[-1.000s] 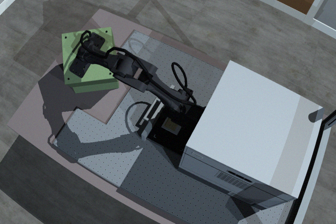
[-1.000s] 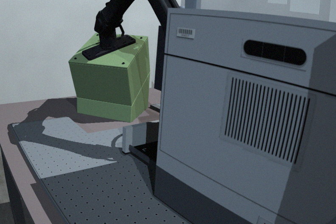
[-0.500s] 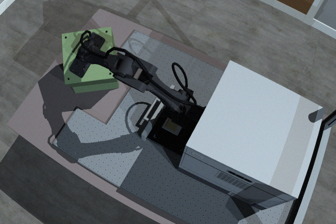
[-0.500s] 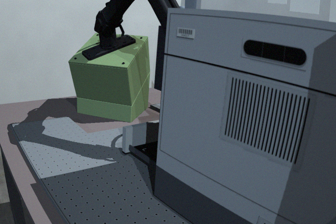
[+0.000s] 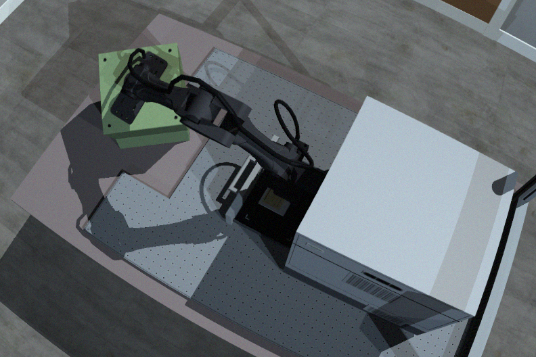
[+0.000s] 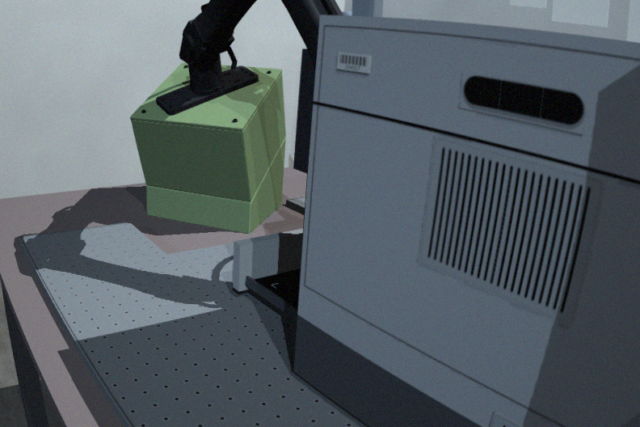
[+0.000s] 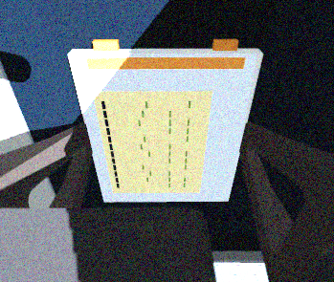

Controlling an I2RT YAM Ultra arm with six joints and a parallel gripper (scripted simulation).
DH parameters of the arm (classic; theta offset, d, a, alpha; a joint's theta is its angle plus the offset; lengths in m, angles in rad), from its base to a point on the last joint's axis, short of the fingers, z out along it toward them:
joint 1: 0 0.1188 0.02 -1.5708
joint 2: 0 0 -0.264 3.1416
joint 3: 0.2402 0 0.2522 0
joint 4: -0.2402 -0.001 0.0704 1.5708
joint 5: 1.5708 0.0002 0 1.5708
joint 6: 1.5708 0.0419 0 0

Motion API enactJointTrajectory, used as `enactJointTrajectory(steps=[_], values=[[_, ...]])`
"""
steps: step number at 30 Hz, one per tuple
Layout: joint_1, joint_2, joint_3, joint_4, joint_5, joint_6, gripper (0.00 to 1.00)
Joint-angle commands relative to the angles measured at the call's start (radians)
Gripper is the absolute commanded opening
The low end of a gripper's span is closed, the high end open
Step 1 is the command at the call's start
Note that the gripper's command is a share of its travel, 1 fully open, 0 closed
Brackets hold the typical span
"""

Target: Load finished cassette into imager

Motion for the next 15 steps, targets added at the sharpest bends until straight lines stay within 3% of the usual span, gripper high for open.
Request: enactJointTrajectory(steps=[1,14,15], values=[[0.008,-0.026,0.016,0.012,-0.015,-0.005,0.0],[0.008,-0.033,-0.022,0.017,-0.015,-0.004,0.0],[0.005,-0.016,-0.002,0.008,-0.007,-0.001,0.91]])
